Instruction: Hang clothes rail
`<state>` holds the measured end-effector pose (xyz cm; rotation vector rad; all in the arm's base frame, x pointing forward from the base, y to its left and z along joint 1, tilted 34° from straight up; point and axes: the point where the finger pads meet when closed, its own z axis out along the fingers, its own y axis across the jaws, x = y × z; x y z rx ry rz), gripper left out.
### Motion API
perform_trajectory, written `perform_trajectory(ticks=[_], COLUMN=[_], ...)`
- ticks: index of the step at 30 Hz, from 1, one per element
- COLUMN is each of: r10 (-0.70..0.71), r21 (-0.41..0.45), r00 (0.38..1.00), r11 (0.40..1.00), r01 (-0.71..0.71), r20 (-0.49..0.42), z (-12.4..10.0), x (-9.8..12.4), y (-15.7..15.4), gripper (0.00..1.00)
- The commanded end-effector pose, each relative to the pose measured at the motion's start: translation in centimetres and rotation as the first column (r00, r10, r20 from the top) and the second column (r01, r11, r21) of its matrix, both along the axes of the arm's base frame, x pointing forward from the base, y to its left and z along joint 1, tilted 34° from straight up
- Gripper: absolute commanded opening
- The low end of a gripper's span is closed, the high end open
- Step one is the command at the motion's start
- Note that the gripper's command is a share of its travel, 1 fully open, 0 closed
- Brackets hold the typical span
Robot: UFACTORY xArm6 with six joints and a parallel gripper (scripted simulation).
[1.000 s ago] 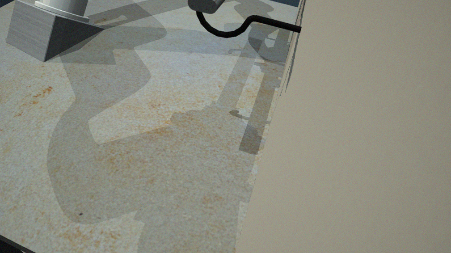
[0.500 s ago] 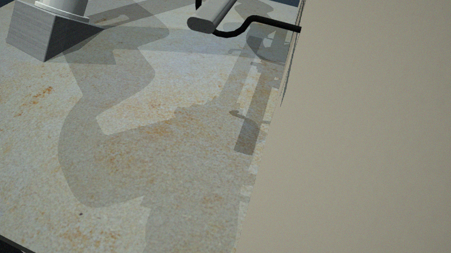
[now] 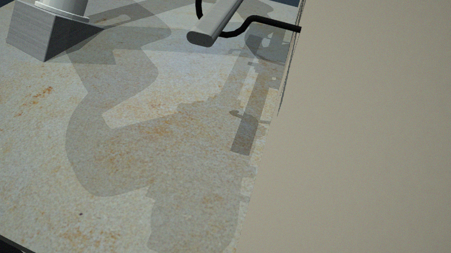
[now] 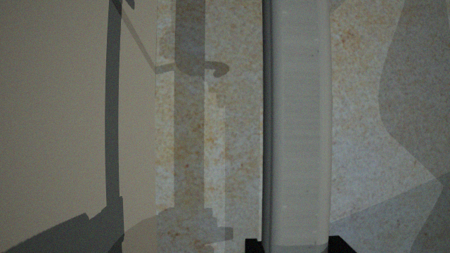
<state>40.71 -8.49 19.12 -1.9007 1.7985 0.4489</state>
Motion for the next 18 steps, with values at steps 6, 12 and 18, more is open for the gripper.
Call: perform_trajectory(ticks=[6, 12, 18], r10=[-0.001, -0.001, -0.001], r21=[-0.002, -0.002, -0.002], r00=[1.000, 1.000, 1.000], r11=[1.000, 1.000, 1.000], r01=[0.001, 0.001, 0.001], r20=[0.004, 0.004, 0.004], z=[0.07, 0.08, -0.14], x=[0.10, 0.10, 0.13], y=[-0.06, -0.06, 0.08], gripper=[0.00, 0.00, 0.00])
